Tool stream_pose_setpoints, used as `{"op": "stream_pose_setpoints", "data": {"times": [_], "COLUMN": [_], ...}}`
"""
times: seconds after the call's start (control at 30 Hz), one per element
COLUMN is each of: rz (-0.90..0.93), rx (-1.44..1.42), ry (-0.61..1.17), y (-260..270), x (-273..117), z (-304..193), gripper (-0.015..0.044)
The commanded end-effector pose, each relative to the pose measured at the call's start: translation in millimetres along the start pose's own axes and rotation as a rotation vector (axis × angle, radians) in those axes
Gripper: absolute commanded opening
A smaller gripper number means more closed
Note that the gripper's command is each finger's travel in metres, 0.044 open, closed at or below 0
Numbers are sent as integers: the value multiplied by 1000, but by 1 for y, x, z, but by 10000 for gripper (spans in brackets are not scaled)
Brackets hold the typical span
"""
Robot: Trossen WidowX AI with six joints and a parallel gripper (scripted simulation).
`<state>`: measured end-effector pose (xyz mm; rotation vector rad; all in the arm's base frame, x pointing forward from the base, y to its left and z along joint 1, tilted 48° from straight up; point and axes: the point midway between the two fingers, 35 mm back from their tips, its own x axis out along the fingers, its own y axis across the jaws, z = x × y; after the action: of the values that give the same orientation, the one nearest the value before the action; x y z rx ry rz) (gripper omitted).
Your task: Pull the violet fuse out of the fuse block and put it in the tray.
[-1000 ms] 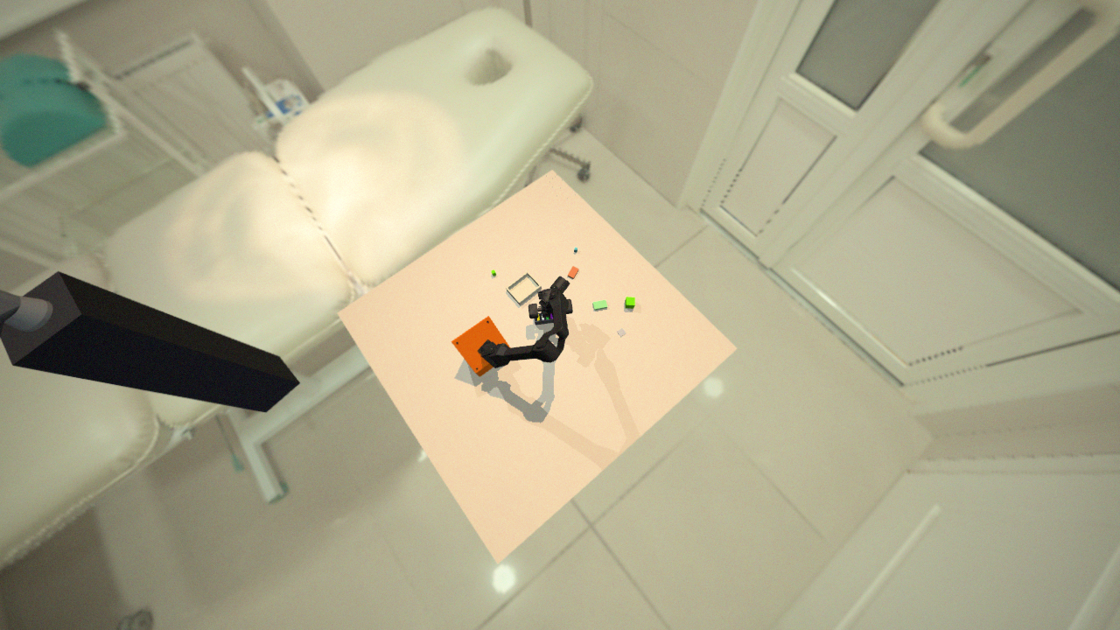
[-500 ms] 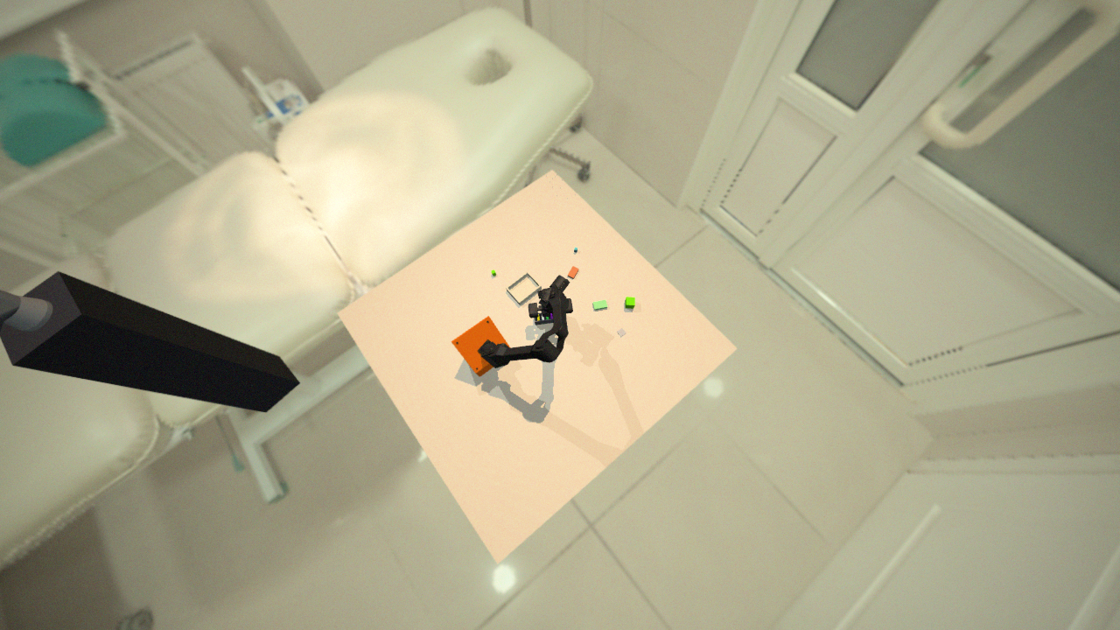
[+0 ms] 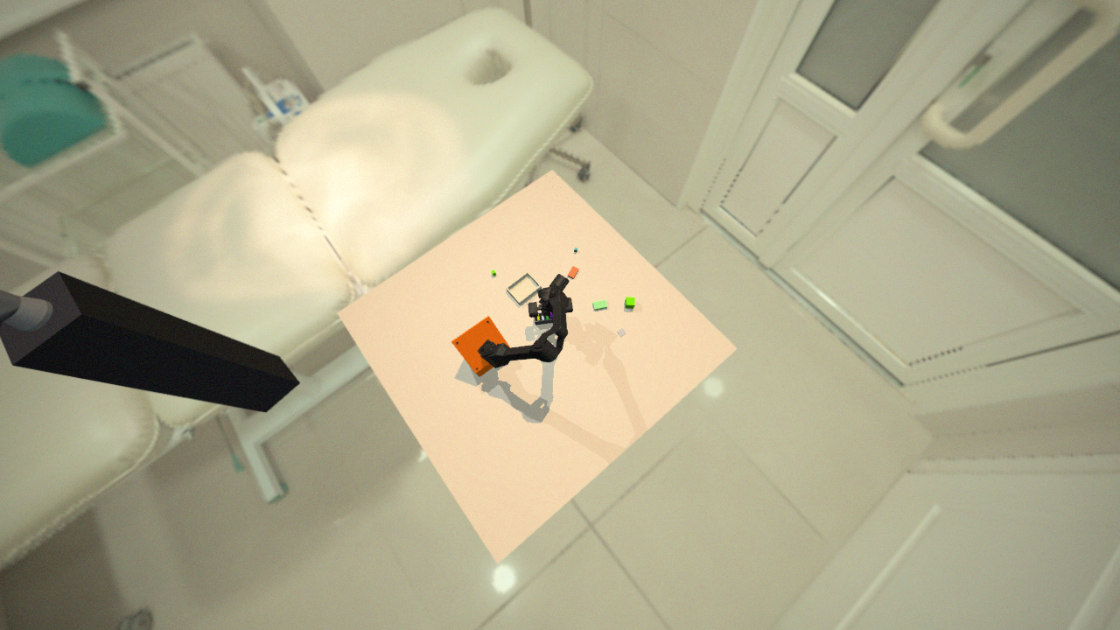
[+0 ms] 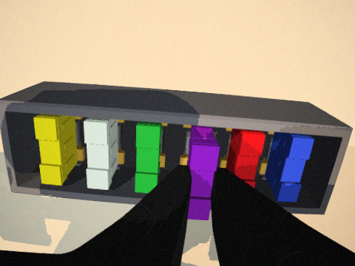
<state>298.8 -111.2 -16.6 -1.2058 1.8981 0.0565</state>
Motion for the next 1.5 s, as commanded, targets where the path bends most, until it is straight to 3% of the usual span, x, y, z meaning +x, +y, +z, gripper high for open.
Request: {"op": "stream_pose_setpoints", "data": {"times": [0.0, 1.47], "rz": [1, 0], "rx": [2, 1], "ry": [-2, -1], "y": [0, 0], "x": [-3, -26], "z": [0, 0], "gripper": [0, 0]}}
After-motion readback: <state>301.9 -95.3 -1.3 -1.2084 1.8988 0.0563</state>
